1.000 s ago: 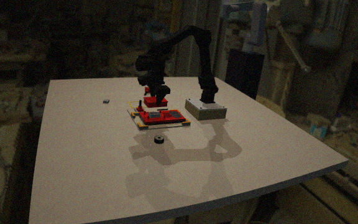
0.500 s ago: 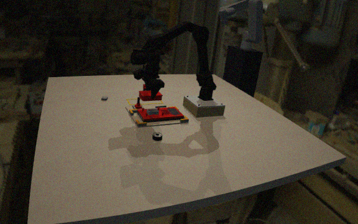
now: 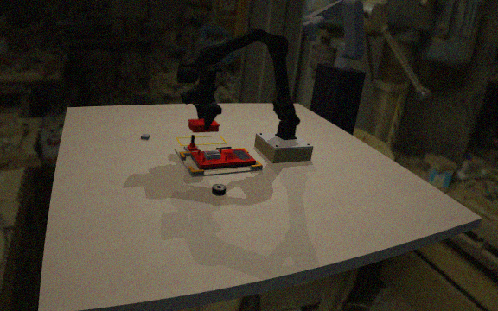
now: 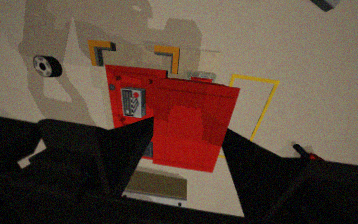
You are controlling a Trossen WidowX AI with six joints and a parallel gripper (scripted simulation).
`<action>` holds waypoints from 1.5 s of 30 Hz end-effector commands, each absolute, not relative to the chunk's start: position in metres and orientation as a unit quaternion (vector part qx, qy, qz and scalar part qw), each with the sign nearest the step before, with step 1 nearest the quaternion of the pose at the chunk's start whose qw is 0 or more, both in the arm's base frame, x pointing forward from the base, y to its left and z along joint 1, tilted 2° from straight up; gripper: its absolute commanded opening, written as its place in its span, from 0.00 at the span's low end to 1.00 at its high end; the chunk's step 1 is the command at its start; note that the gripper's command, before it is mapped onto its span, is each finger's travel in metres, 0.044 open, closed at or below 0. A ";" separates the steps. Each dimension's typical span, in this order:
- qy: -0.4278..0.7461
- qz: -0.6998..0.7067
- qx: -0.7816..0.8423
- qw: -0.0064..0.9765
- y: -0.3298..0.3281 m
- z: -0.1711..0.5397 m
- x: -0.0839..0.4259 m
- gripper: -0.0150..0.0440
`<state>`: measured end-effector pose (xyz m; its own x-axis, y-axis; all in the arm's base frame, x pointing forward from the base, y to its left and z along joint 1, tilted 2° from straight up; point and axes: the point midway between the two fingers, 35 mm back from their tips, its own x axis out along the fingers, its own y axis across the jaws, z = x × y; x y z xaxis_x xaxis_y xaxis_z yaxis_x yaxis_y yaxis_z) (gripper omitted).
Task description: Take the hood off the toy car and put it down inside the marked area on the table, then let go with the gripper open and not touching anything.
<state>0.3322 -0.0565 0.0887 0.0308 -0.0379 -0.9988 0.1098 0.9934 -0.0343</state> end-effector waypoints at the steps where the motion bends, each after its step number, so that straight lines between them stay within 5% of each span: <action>1: 0.694 -0.049 0.023 0.718 -0.076 0.091 0.327 0.25; 22: 0.697 -0.052 0.016 0.715 -0.161 0.099 0.289 0.25; 45: 0.697 -0.052 0.016 0.715 -0.165 0.087 0.289 0.25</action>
<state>0.2898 -0.1651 0.0922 0.0318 -0.0530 -0.9981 0.1024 0.9935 -0.0495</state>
